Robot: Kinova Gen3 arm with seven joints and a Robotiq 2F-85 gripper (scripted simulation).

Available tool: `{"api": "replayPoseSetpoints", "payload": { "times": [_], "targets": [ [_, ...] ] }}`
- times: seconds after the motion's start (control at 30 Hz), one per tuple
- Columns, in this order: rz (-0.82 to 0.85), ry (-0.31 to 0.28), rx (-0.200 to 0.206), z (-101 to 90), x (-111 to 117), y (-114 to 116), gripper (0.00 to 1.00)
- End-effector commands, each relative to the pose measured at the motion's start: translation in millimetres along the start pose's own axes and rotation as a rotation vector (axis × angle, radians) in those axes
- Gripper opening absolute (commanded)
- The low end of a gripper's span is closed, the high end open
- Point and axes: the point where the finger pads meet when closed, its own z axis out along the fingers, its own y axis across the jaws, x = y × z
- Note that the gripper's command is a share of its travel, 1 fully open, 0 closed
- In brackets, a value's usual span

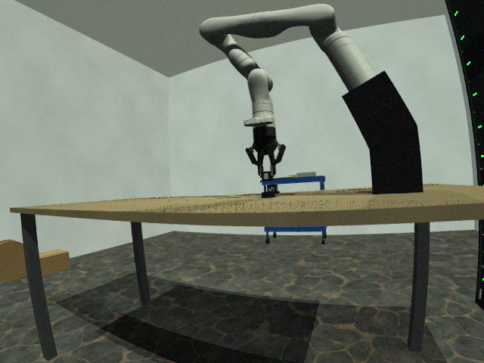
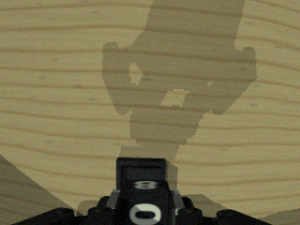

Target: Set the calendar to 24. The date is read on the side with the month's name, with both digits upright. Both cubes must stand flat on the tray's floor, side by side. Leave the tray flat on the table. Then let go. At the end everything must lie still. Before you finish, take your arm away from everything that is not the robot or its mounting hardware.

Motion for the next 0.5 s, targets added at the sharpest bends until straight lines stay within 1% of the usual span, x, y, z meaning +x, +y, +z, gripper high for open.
{"api": "replayPoseSetpoints", "payload": {
  "times": [0.0,0.13,0.47],
  "targets": [
    [0.015,-0.001,-0.003,9.2,-0.1,0.3,0.26],
    [0.015,-0.001,-0.003,11.6,0.0,0.3,0.26],
    [0.015,-0.001,-0.004,10.6,-0.1,0.5,0.26]
  ]
}}
